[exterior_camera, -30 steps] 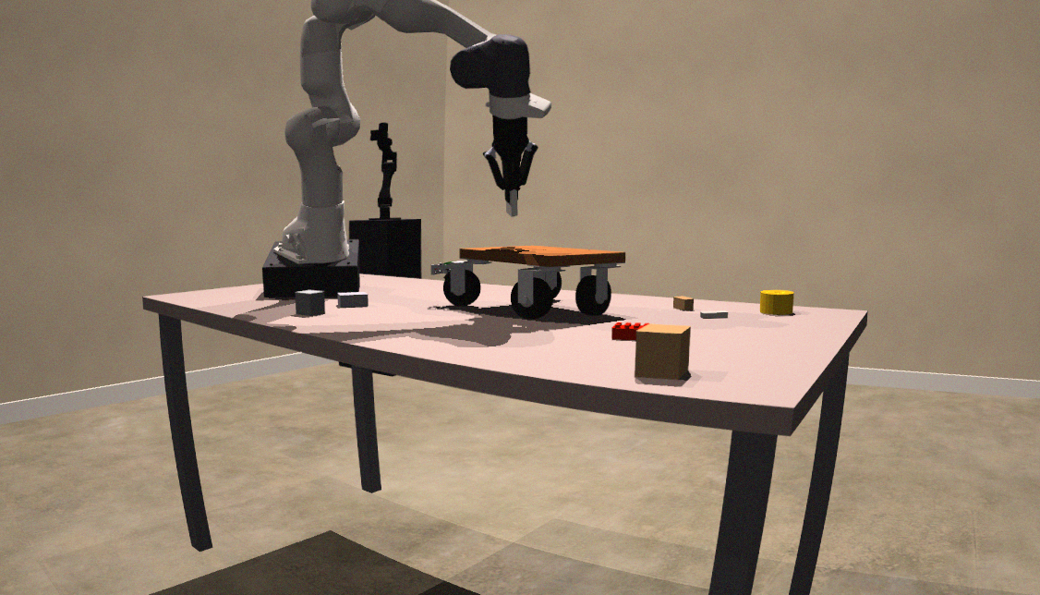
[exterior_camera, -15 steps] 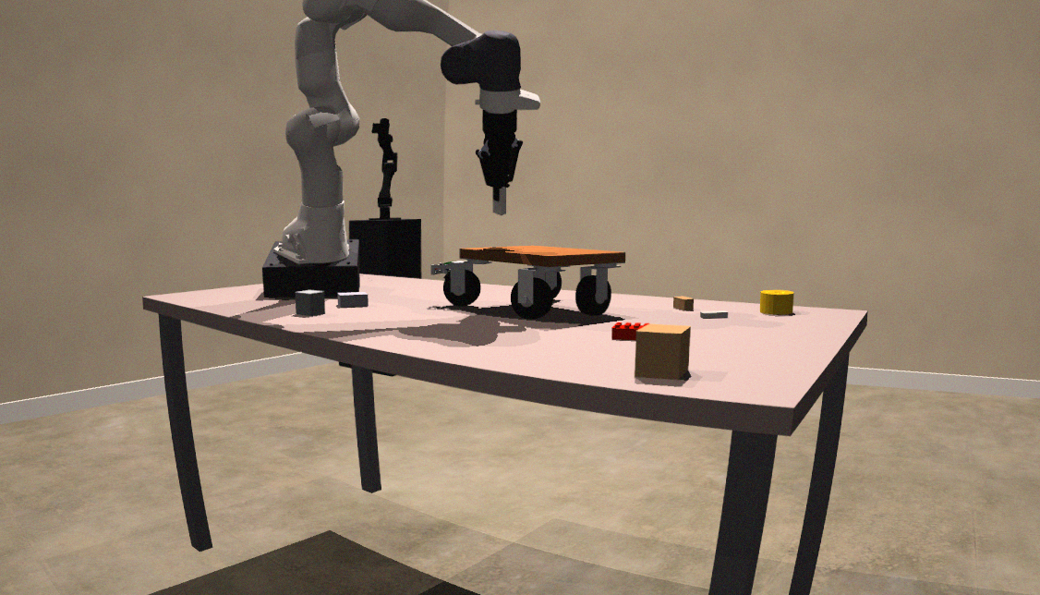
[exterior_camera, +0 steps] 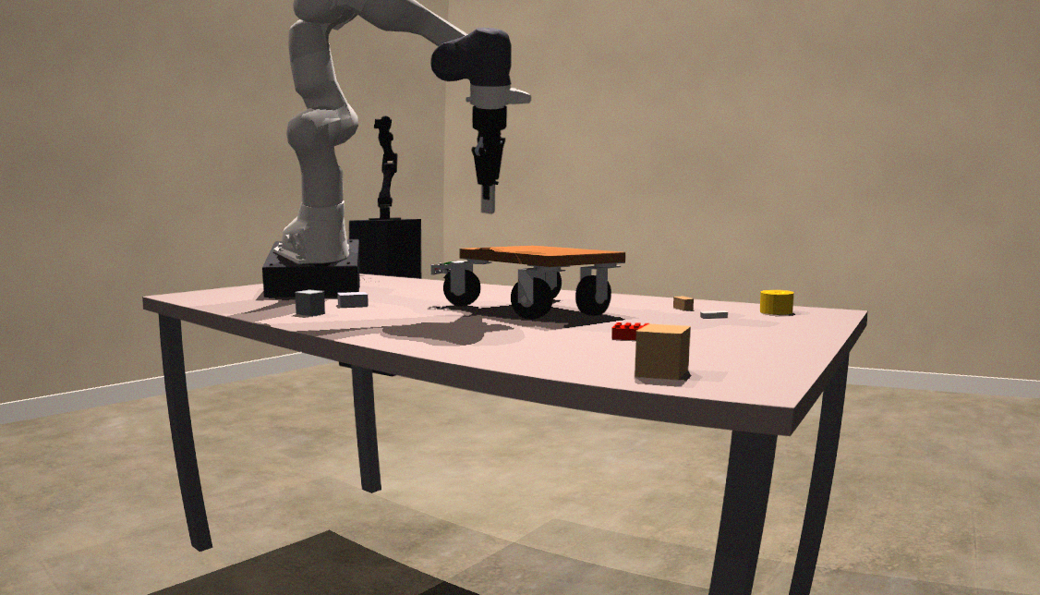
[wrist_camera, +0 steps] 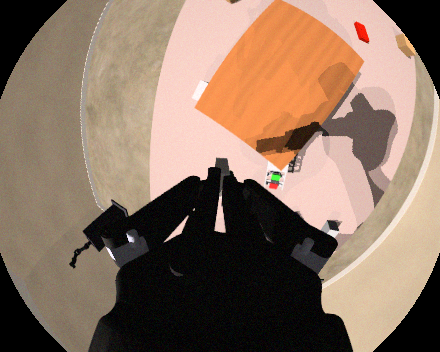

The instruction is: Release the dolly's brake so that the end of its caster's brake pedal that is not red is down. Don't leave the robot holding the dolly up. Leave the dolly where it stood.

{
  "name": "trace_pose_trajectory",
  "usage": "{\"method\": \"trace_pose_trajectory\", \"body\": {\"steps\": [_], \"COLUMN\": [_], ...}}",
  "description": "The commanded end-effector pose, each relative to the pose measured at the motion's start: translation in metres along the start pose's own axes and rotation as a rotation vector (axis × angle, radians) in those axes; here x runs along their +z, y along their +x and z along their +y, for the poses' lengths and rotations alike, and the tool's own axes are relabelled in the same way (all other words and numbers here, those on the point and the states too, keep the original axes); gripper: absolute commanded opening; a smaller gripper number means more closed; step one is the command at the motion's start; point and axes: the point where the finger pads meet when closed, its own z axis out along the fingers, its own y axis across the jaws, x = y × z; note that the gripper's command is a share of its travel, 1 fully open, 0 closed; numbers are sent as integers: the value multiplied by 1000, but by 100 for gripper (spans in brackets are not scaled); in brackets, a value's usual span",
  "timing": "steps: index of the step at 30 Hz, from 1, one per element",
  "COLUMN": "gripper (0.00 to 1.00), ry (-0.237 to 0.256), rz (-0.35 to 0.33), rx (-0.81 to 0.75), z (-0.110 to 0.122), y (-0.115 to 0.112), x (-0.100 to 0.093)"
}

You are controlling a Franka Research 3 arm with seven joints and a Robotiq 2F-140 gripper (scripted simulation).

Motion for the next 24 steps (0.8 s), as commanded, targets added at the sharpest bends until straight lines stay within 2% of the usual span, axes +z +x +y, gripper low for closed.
{"method": "trace_pose_trajectory", "body": {"steps": [1,2,3,10,11,15,16,17,22,23,24], "gripper": [0,0,0,0,0,0,0,0,0,0,0], "ry": [5,-28,-31,-31,-66,-66,-98,-100,-100,-132,-132], "rz": [8,11,12,12,13,13,10,9,9,3,3], "rx": [-165,-294,-321,-321,-471,-471,-599,-613,-613,-746,-746], "z": [3,12,12,12,21,21,28,28,28,35,35], "y": [0,-8,-8,-8,-15,-15,-22,-22,-22,-28,-28], "x": [0,-3,-3,-3,-5,-5,-7,-7,-7,-9,-9]}}
